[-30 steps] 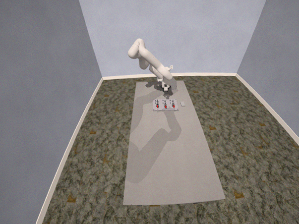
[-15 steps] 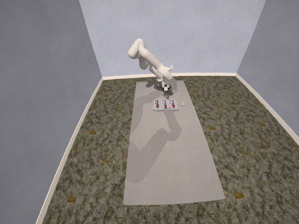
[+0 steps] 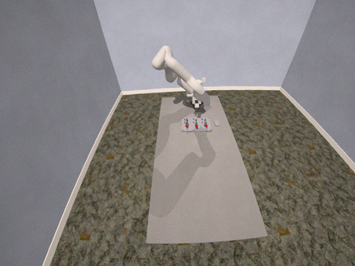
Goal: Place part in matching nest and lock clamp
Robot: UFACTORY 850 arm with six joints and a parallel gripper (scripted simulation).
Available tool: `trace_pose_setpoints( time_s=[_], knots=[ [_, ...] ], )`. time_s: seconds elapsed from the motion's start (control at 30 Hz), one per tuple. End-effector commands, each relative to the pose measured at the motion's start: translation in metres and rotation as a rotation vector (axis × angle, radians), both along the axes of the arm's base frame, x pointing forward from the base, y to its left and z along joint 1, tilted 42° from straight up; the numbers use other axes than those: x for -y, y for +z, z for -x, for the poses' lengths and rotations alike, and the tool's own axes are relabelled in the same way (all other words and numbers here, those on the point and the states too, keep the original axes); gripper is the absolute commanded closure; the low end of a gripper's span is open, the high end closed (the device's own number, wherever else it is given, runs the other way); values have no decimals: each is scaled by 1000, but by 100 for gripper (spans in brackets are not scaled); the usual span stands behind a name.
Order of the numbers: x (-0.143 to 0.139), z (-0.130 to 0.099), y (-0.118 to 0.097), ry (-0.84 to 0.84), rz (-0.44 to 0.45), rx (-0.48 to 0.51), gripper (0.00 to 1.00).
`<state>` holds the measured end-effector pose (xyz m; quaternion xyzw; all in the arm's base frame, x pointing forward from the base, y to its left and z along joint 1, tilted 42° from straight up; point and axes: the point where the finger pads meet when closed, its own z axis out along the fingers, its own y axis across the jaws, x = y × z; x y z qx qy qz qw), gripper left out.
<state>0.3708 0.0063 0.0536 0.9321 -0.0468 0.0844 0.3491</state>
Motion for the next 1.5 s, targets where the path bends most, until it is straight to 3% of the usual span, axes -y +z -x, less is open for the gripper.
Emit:
trace_pose_setpoints(
  time_s=[0.0,0.5,0.67,1.0,1.07,1.27,1.47],
  knots=[
    [0,-1,0,1,0,2,53],
    [0,-11,2,1,0,2,53],
    [1,-34,7,1,0,2,53],
    [2,-104,20,1,0,2,53],
    [2,-104,20,1,0,2,53],
    [3,-131,25,1,0,2,53],
    [3,-139,27,1,0,2,53]
  ],
)
